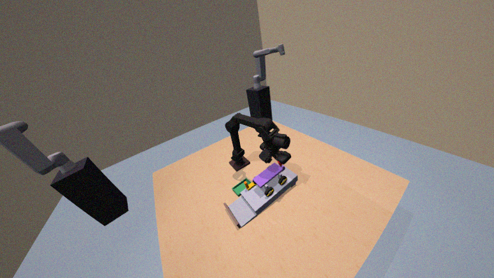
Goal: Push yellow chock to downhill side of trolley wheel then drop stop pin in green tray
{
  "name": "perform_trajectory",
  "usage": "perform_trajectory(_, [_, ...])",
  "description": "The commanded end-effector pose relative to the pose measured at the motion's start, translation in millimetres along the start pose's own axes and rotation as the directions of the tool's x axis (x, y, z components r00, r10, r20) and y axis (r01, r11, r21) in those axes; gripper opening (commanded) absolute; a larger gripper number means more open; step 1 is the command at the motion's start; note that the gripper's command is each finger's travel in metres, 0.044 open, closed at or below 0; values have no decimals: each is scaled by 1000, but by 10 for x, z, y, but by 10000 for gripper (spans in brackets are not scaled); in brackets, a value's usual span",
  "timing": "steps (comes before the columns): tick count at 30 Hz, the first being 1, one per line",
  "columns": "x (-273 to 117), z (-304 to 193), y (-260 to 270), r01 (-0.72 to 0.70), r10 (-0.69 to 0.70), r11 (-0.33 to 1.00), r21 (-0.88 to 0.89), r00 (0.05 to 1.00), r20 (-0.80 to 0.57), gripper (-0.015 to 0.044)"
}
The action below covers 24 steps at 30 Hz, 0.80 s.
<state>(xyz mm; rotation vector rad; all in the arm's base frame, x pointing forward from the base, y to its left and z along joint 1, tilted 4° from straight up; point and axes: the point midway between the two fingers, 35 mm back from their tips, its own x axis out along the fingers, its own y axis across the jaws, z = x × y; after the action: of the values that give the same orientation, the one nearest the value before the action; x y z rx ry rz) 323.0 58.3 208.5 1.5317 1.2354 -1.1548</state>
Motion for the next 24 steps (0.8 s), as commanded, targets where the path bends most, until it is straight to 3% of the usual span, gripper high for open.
perform_trajectory(1, [67,-13,-2,0,0,1000,-3,1000,-5,190])
perform_trajectory(24, [350,-13,-2,0,0,1000,-3,1000,-5,190])
